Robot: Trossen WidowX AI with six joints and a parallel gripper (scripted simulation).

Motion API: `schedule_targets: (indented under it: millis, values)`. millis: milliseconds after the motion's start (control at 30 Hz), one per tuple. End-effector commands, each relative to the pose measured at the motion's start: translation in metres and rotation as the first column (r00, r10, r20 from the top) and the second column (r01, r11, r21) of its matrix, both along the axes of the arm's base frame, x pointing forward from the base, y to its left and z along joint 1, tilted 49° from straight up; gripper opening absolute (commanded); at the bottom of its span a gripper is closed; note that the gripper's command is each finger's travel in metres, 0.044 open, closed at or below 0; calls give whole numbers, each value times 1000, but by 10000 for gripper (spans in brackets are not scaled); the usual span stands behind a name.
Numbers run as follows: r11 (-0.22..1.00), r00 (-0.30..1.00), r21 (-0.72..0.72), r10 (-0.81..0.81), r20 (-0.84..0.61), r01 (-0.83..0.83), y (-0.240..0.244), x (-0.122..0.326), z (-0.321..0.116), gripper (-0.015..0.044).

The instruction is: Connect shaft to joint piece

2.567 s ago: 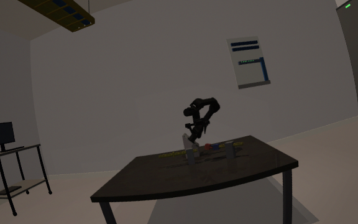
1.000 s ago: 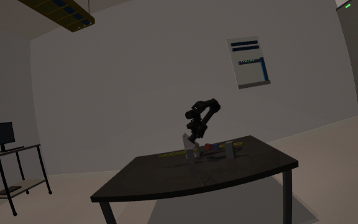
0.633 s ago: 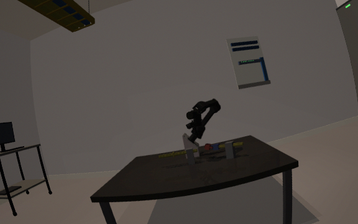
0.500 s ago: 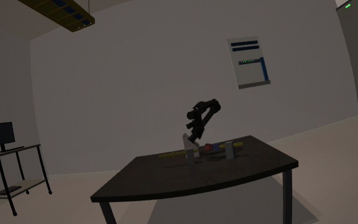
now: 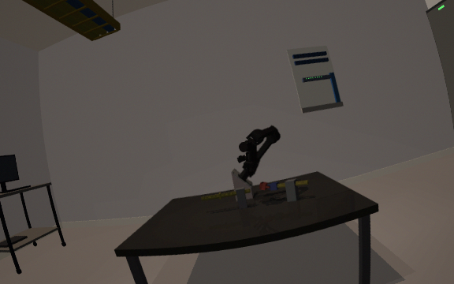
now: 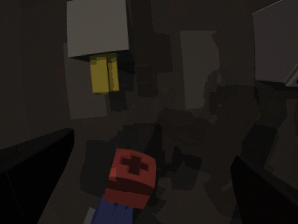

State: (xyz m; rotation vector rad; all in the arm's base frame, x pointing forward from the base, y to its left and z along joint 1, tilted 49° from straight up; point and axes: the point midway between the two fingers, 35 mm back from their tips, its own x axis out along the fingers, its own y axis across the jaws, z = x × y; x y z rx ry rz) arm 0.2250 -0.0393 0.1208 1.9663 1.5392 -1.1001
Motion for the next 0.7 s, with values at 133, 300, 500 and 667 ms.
schedule_targets:
  millis: [133, 300, 500, 667]
  values:
    - [995, 992, -11, -99, -81, 98, 1, 0, -1, 440]
    - [995, 992, -13, -99, -81, 99, 9, 4, -9, 440]
    - [995, 992, -15, -100, -80, 99, 30, 11, -29, 440]
    - [995, 992, -12, -100, -79, 99, 49, 14, -45, 440]
